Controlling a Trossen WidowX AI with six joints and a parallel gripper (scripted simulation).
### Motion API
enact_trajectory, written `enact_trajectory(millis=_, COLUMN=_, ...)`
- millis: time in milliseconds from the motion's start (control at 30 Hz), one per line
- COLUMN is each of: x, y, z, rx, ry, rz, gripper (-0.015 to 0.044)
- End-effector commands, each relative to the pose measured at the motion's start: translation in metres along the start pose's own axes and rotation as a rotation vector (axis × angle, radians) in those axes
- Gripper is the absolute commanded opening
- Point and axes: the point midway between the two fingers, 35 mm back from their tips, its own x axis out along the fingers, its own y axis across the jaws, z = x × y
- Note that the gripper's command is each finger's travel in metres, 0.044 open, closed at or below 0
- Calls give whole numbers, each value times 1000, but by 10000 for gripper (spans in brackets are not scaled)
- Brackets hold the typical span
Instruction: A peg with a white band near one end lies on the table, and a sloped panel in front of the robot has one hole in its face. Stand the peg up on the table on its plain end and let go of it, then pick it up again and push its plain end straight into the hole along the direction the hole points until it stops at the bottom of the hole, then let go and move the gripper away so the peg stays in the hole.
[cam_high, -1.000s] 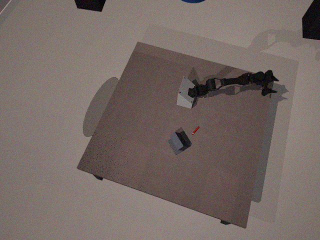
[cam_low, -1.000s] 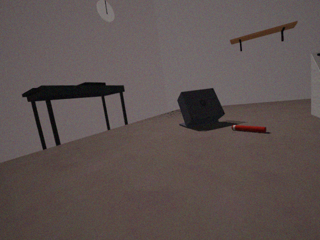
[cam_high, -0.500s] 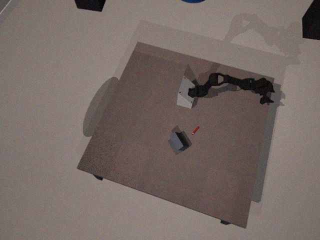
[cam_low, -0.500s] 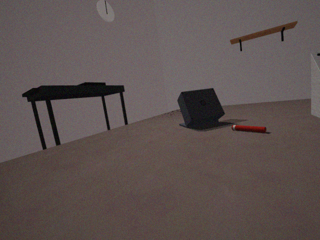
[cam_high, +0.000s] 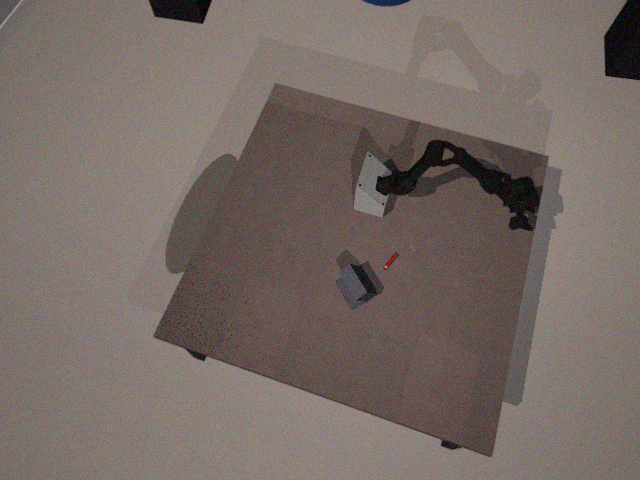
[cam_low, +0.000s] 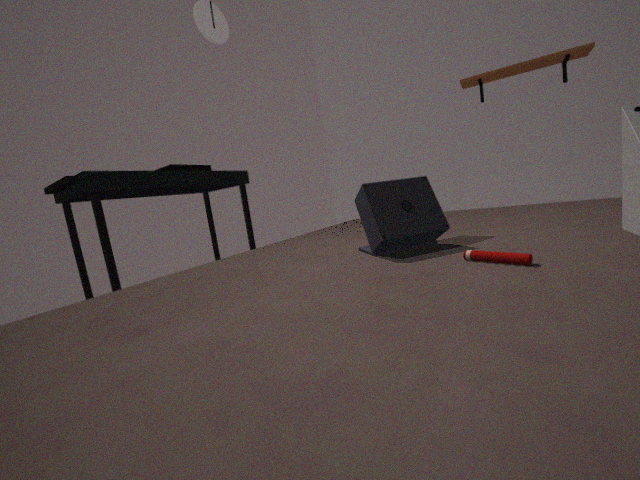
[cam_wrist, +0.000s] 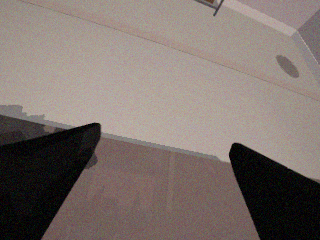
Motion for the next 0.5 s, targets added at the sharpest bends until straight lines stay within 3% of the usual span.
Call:
enact_trajectory(millis=0, x=12, y=-16, z=-30, rx=1, ry=92, rz=-22, gripper=440)
enact_trajectory(millis=467, x=23, y=-88, z=-119, rx=141, ry=354, rz=-149, gripper=440)
